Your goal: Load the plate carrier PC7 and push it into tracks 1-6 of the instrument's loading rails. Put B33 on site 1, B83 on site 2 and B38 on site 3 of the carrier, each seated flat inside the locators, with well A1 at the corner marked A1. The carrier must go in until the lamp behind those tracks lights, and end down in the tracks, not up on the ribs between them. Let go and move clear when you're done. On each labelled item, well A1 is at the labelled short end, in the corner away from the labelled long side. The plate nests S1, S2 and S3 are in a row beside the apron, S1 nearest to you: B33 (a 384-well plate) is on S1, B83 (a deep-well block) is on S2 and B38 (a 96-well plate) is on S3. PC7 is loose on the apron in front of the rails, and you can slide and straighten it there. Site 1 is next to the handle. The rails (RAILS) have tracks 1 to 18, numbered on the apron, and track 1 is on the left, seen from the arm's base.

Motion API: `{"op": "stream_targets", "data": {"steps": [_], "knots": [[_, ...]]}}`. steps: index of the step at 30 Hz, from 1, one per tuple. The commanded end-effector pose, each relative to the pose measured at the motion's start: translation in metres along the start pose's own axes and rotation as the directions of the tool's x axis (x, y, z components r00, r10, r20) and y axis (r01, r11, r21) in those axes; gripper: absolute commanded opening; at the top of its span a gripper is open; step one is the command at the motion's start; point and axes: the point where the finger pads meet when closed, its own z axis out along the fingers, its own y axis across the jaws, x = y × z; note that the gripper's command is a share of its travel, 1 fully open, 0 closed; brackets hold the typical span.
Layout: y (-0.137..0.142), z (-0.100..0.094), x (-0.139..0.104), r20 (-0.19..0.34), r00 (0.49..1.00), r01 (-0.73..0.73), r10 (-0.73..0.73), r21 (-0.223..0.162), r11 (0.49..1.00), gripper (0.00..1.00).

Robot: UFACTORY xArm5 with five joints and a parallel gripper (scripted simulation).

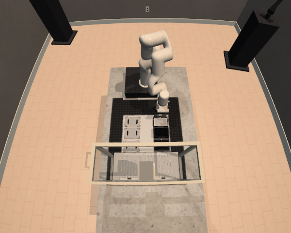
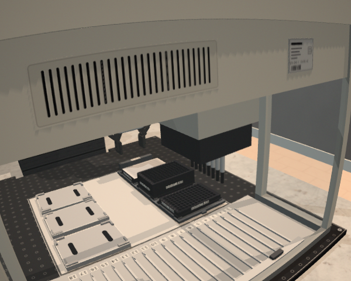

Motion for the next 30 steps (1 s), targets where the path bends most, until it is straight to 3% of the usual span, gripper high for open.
{"op": "stream_targets", "data": {"steps": [1, 13, 30], "knots": [[-0.001, 0.002, 0.001, 0.002, 1.0, 0.0, 0.0, 0.011, 1.0, 0.81], [-0.001, 0.021, 0.001, 0.002, 1.0, 0.0, 0.0, 0.011, 1.0, 0.81], [-0.001, 0.026, 0.001, 0.002, 1.0, 0.0, 0.0, 0.011, 1.0, 0.81]]}}
